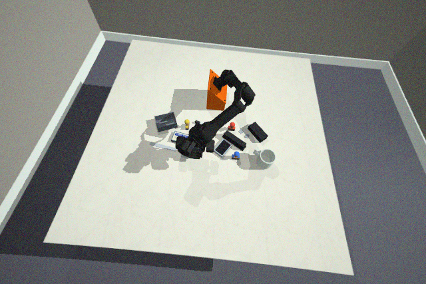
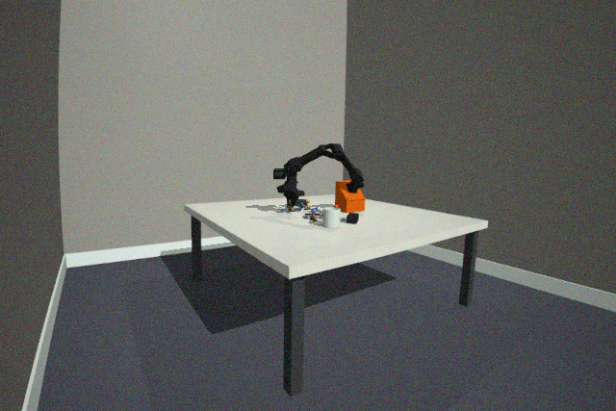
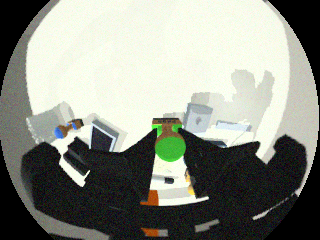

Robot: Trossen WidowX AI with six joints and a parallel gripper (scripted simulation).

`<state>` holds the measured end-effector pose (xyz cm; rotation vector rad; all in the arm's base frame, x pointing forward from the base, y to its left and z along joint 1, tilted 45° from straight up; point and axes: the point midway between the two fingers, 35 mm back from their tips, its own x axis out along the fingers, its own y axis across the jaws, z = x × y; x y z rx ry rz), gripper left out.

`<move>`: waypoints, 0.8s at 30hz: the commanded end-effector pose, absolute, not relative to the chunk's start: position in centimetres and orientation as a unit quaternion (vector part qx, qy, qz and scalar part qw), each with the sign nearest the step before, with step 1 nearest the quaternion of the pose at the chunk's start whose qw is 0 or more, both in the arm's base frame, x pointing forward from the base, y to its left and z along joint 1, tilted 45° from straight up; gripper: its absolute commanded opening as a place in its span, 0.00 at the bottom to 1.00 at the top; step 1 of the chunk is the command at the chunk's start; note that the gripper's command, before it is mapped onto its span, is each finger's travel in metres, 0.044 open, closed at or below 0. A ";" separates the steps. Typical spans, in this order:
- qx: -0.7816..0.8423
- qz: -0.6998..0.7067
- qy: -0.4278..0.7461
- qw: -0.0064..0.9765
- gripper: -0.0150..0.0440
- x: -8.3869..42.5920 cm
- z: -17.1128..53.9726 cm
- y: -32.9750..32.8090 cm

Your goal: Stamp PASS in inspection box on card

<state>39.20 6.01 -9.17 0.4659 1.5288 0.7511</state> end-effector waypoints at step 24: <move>0.200 0.328 0.670 0.636 0.25 39.4 -8.3 5.1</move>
